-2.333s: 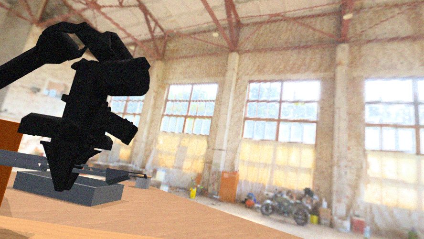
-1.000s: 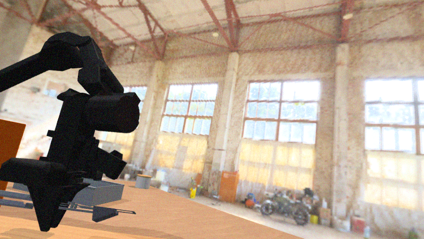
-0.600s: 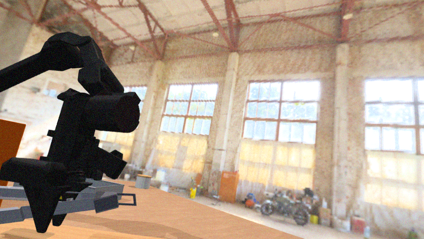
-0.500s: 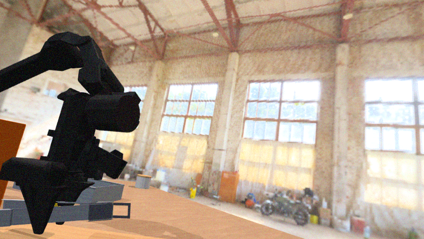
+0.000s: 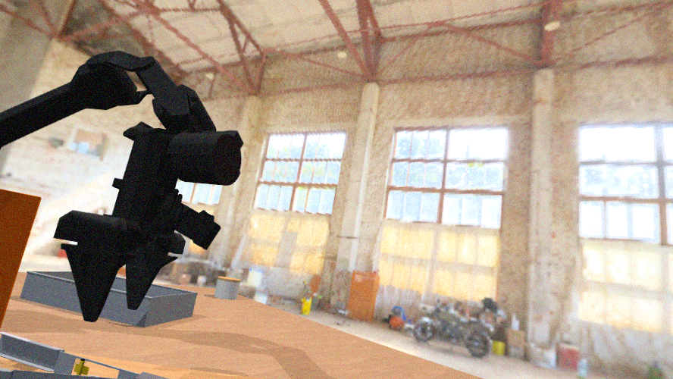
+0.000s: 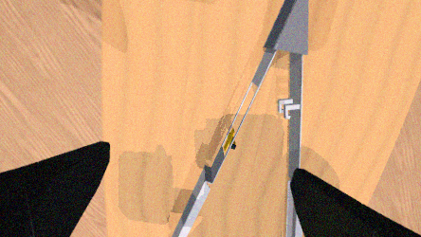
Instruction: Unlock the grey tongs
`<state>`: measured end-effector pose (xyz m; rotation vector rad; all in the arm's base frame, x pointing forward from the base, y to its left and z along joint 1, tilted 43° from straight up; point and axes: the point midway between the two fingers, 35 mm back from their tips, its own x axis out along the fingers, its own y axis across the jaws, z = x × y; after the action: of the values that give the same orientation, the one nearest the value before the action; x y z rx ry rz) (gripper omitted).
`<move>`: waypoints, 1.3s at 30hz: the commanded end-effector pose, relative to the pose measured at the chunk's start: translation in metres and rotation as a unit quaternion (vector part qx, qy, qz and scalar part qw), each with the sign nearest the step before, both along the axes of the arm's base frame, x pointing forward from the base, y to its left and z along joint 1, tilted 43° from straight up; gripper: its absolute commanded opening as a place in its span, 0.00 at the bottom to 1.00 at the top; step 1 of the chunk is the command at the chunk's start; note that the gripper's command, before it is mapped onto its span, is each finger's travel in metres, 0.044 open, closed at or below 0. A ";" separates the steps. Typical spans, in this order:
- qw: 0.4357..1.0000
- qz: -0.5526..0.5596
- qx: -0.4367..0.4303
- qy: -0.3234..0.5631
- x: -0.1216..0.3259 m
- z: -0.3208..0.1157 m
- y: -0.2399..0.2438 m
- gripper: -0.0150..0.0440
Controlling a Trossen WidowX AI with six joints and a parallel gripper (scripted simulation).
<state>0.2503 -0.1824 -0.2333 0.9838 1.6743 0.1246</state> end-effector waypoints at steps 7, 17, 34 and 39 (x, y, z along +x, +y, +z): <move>1.000 0.008 0.011 -0.010 0.052 0.113 0.022 1.00; 1.000 0.008 0.009 -0.012 0.052 0.125 0.011 1.00; 1.000 0.010 0.004 -0.017 0.050 0.154 -0.014 1.00; 1.000 0.010 0.004 -0.017 0.050 0.154 -0.014 1.00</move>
<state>0.3015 -0.1966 -0.0787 0.9705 1.6509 0.1570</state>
